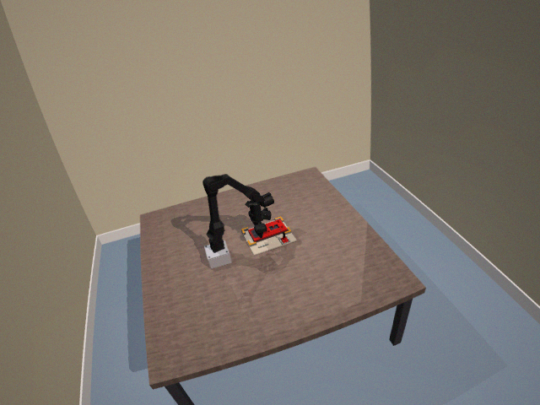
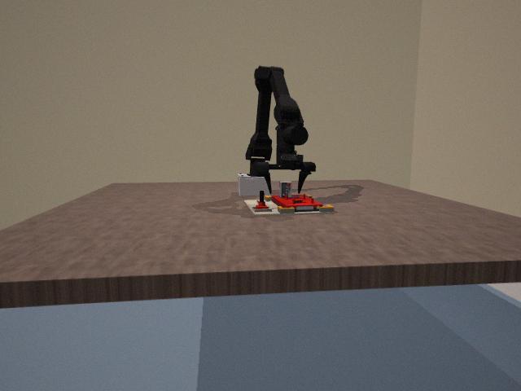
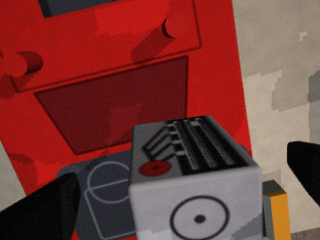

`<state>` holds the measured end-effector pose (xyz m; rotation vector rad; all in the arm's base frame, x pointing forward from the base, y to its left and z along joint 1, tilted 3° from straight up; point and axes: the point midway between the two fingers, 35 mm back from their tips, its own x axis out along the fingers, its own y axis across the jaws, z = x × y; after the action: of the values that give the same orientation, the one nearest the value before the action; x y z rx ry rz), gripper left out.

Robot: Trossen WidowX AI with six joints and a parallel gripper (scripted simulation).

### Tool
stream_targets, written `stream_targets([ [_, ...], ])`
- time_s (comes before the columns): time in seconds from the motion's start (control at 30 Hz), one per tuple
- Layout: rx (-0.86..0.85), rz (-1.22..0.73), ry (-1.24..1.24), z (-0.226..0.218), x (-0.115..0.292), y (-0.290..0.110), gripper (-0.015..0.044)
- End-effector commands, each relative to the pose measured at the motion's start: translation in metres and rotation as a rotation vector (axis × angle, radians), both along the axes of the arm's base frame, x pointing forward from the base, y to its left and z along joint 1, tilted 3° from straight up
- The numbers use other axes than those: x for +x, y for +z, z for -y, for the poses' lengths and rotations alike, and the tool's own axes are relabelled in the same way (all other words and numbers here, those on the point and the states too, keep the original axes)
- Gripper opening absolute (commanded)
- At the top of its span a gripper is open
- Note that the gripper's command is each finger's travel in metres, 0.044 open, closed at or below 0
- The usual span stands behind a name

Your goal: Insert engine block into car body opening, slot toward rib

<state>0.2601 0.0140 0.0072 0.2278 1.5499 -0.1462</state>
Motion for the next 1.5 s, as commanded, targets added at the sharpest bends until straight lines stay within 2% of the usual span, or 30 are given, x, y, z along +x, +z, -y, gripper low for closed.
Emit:
stream_targets([
  [0.0, 0.003, 0.008, -0.001, 0.001, 0.003, 0.019, 0.0440],
  [0.2, 0.003, 0.008, -0.001, 0.002, 0.003, 0.038, 0.0440],
  [0.67, 0.000, 0.011, -0.006, 0.002, 0.003, 0.034, 0.0440],
  [0.83, 0.002, 0.009, 0.004, 0.004, 0.002, 0.070, 0.0440],
  [1.47, 0.003, 0.009, 0.004, 0.001, 0.003, 0.044, 0.0440],
])
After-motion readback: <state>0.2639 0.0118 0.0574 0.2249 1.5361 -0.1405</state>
